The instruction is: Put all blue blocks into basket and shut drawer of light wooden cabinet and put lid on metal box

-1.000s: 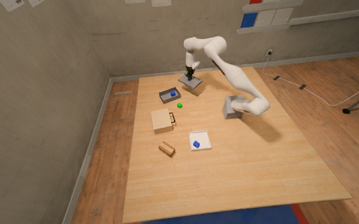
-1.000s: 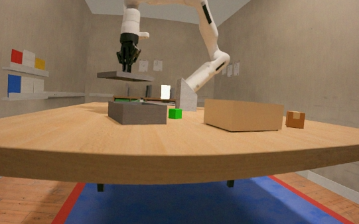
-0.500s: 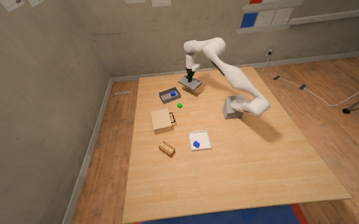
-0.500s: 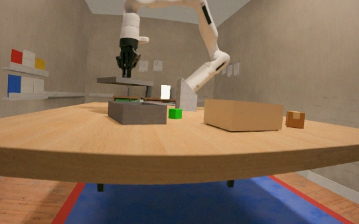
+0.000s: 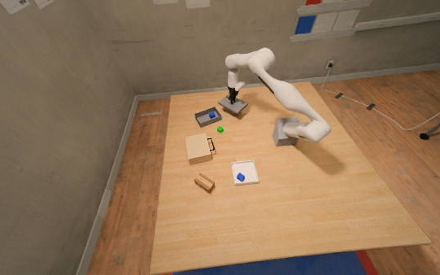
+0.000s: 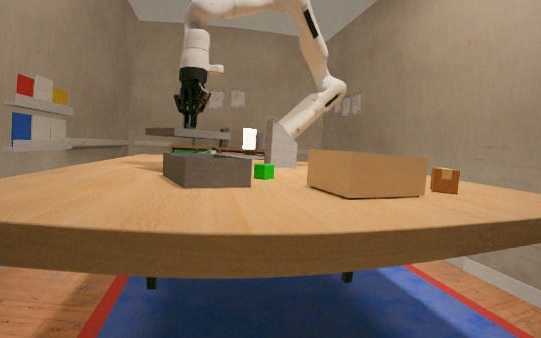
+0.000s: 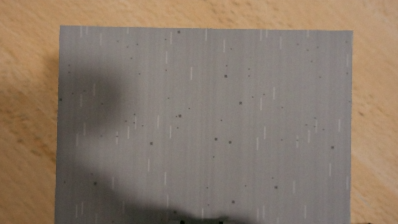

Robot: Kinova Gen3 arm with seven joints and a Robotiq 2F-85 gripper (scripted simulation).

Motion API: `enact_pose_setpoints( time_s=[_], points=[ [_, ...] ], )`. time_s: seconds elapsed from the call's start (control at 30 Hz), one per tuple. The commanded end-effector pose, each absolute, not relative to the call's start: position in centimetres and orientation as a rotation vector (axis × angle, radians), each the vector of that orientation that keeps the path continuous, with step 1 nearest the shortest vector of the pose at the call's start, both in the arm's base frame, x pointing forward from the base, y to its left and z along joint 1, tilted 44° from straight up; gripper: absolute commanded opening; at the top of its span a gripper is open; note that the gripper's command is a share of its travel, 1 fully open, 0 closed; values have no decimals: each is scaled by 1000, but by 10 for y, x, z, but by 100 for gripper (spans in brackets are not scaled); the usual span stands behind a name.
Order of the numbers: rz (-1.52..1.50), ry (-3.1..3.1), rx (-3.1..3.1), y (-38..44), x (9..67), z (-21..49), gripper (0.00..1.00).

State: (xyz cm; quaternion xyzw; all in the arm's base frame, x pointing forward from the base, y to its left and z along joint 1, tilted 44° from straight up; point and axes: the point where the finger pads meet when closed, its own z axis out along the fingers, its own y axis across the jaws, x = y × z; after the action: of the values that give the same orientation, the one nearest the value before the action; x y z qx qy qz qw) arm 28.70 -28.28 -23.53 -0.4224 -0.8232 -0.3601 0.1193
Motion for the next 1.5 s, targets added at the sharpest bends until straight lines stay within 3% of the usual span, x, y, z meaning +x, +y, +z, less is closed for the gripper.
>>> enact_pose_setpoints(
  time_s=[0.0, 1.47],
  points=[
    [-1051, -2409, -1237, -280, 288, -239, 10],
    [-1051, -2409, -1237, -231, 296, -289, 10]
  ],
)
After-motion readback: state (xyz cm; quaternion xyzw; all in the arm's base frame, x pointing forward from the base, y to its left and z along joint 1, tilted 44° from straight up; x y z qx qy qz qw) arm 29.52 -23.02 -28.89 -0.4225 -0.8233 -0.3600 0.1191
